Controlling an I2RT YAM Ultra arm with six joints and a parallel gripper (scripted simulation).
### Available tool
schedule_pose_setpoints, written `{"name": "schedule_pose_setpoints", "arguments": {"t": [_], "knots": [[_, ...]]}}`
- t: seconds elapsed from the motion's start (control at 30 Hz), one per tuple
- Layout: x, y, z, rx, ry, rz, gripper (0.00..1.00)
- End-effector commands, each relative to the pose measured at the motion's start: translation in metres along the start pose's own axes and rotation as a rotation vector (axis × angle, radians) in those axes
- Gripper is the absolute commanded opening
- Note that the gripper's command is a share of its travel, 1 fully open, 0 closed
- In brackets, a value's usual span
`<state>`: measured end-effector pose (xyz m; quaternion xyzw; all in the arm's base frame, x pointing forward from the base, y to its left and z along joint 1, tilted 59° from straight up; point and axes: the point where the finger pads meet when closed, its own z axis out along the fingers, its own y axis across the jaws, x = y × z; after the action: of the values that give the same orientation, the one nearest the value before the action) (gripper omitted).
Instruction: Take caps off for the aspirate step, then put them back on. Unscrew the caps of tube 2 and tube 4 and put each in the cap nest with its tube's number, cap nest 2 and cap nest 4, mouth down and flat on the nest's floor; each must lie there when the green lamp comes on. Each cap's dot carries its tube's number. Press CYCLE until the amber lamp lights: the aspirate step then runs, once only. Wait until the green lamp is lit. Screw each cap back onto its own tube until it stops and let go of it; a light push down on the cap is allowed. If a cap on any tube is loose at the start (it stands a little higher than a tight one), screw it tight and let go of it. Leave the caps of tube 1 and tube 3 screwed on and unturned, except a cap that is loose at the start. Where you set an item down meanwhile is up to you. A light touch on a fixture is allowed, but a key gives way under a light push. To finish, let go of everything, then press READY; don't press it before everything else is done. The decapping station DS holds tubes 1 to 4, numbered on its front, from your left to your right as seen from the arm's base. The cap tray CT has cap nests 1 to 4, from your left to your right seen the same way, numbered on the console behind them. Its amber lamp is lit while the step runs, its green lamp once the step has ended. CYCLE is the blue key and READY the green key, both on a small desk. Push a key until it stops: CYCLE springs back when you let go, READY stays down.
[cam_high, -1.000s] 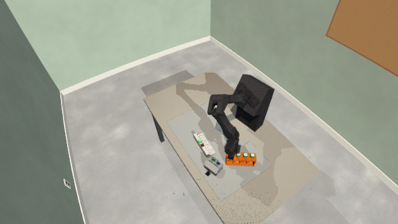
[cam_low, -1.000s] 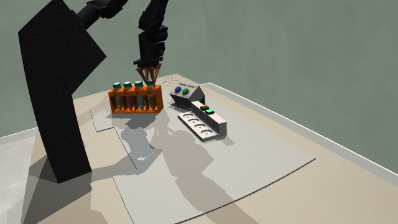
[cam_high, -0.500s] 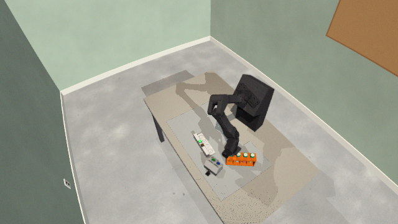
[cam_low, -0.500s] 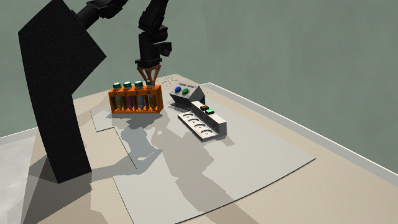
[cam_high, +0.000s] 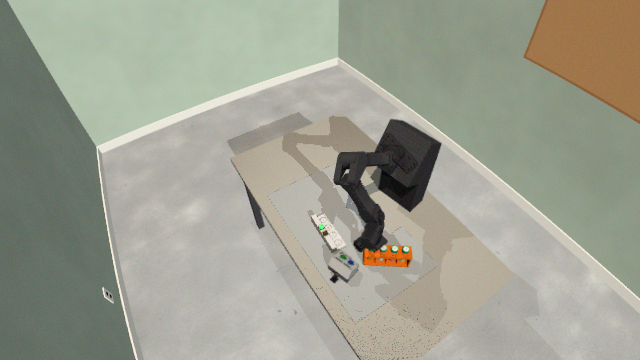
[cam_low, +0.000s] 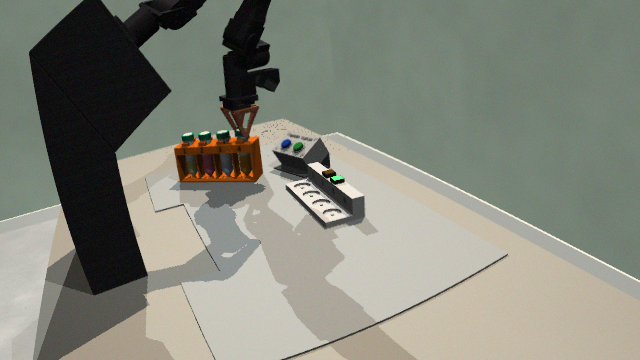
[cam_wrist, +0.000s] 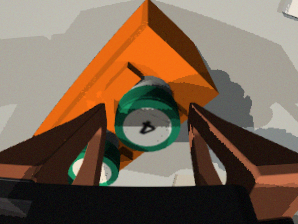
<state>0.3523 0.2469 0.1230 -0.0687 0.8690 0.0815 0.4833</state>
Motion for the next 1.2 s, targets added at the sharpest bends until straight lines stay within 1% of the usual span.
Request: {"name": "schedule_pose_setpoints", "arguments": {"t": [0.0, 0.1, 0.13, 0.2, 0.7, 0.77, 0.9, 1.1, 1.13, 1.17], "knots": [[-0.0022, 0.0015, -0.0016, -0.005, -0.006, 0.009, 0.49], [-0.0021, 0.0015, -0.0016, -0.005, -0.006, 0.009, 0.49], [-0.0021, 0.0016, -0.0021, -0.005, -0.006, -0.031, 0.49], [-0.0021, 0.0016, -0.0021, -0.005, -0.006, -0.031, 0.49], [-0.0021, 0.0016, -0.0026, -0.003, -0.007, -0.631, 0.49], [-0.0021, 0.0016, -0.0026, -0.003, -0.007, -0.631, 0.49], [-0.0020, 0.0015, -0.0026, -0.003, -0.007, -0.776, 0.49], [-0.0020, 0.0014, -0.0026, -0.003, -0.007, -0.776, 0.49], [-0.0020, 0.0013, -0.0026, -0.003, -0.007, -0.776, 0.00], [-0.0020, 0.0013, -0.0026, -0.003, -0.007, -0.776, 0.00]]}}
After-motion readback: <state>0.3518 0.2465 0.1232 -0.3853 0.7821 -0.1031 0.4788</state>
